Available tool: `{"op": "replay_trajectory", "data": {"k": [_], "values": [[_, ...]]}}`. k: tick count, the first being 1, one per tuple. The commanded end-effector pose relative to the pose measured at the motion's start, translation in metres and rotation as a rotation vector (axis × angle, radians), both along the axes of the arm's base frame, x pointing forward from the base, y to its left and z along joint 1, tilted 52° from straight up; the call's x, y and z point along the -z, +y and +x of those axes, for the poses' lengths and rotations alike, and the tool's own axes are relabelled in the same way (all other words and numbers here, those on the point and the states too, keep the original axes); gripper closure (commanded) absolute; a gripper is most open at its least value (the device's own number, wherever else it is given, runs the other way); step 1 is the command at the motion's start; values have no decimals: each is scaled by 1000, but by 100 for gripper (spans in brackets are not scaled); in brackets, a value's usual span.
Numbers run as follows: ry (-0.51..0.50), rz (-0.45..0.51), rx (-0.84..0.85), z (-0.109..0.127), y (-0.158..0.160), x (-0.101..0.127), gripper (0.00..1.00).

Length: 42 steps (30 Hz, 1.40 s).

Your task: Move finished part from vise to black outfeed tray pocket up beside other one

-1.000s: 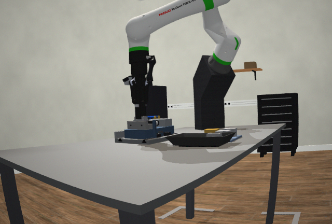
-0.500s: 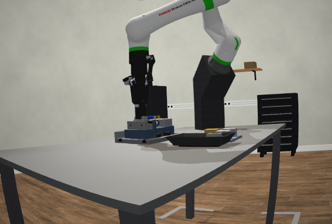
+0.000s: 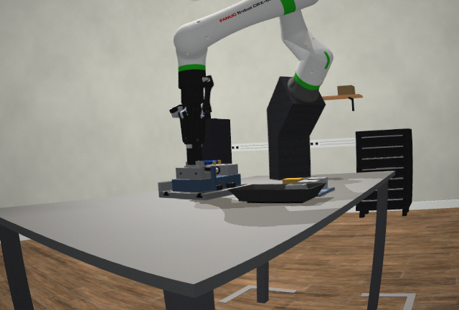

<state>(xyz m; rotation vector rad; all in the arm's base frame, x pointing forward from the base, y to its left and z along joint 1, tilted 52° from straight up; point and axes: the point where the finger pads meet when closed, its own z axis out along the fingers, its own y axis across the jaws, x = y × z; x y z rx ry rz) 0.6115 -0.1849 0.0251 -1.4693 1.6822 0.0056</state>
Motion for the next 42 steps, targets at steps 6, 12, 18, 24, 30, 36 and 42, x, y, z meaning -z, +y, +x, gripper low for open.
{"op": "replay_trajectory", "data": {"k": [6, 12, 18, 24, 30, 36, 42], "values": [[0, -1, 1, 0, -1, 0, 90], [0, -1, 1, 0, -1, 0, 90], [0, -1, 1, 0, -1, 0, 90], [0, -1, 1, 0, -1, 0, 90], [0, -1, 1, 0, -1, 0, 90], [0, -1, 1, -2, -2, -2, 90], [0, -1, 1, -6, -6, -6, 90]]}}
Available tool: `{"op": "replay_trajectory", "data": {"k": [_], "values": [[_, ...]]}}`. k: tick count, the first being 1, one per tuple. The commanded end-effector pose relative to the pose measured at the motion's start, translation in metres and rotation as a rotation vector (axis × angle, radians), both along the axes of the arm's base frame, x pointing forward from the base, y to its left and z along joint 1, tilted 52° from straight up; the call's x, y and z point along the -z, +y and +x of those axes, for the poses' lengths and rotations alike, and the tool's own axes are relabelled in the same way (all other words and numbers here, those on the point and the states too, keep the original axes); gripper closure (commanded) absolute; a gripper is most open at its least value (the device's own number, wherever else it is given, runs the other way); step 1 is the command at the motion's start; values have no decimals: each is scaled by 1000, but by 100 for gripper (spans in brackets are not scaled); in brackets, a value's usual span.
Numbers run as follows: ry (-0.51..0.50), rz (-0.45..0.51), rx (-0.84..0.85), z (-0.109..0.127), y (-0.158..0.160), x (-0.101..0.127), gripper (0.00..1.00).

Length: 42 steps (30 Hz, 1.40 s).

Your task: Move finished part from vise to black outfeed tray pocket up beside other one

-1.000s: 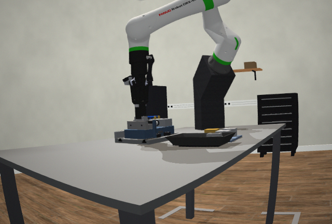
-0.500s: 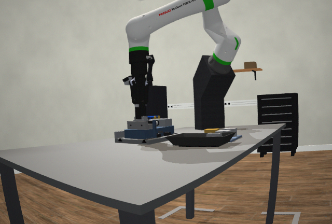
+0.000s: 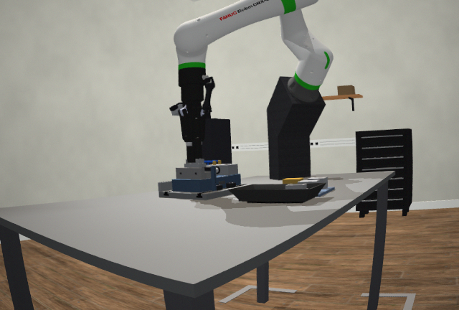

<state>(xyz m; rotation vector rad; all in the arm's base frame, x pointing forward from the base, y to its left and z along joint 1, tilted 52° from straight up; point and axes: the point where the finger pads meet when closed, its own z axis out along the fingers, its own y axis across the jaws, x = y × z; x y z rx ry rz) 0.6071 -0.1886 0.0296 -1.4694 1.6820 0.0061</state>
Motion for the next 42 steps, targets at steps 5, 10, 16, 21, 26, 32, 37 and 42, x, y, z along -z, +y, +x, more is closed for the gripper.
{"op": "replay_trajectory", "data": {"k": [5, 10, 16, 21, 26, 32, 37, 42], "values": [[-1, -1, 1, -4, -5, -5, 90], [-1, -1, 1, -10, -10, -11, 90], [-1, -1, 1, -16, -15, -17, 90], [-1, -1, 1, -19, -18, -20, 90], [-1, -1, 1, -22, -20, -23, 90], [-1, -1, 1, -23, -21, -24, 90], [0, -1, 1, -23, -20, -25, 90], [8, -6, -1, -14, -3, -44, 90]]}}
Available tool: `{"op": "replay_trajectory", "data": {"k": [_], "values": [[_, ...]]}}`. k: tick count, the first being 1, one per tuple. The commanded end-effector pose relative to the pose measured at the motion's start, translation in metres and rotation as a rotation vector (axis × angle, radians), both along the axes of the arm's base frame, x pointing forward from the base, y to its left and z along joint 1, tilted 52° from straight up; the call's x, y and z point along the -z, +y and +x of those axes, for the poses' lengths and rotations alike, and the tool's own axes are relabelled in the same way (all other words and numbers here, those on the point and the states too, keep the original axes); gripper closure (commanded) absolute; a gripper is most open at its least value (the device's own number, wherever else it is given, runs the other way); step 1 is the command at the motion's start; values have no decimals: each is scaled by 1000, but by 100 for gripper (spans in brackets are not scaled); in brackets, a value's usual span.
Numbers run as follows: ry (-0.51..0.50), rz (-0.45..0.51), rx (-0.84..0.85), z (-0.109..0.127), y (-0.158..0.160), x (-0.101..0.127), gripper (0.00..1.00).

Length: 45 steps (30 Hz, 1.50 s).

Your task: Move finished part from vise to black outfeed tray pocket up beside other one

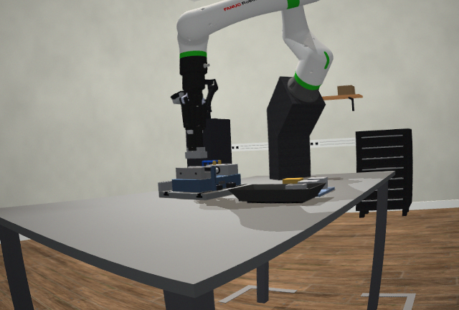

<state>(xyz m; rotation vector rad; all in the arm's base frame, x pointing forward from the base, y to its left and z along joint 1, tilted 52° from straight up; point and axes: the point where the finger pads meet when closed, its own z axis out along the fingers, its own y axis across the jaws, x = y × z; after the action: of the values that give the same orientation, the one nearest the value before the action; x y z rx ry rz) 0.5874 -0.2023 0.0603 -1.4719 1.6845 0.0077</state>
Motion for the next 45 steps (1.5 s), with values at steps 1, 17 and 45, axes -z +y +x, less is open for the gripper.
{"op": "replay_trajectory", "data": {"k": [1, 17, 45], "values": [[8, -6, -1, 9, 20, -22, 90], [15, -10, 3, 32, 132, -135, 90], [1, 7, 8, 29, 189, -191, 90]]}}
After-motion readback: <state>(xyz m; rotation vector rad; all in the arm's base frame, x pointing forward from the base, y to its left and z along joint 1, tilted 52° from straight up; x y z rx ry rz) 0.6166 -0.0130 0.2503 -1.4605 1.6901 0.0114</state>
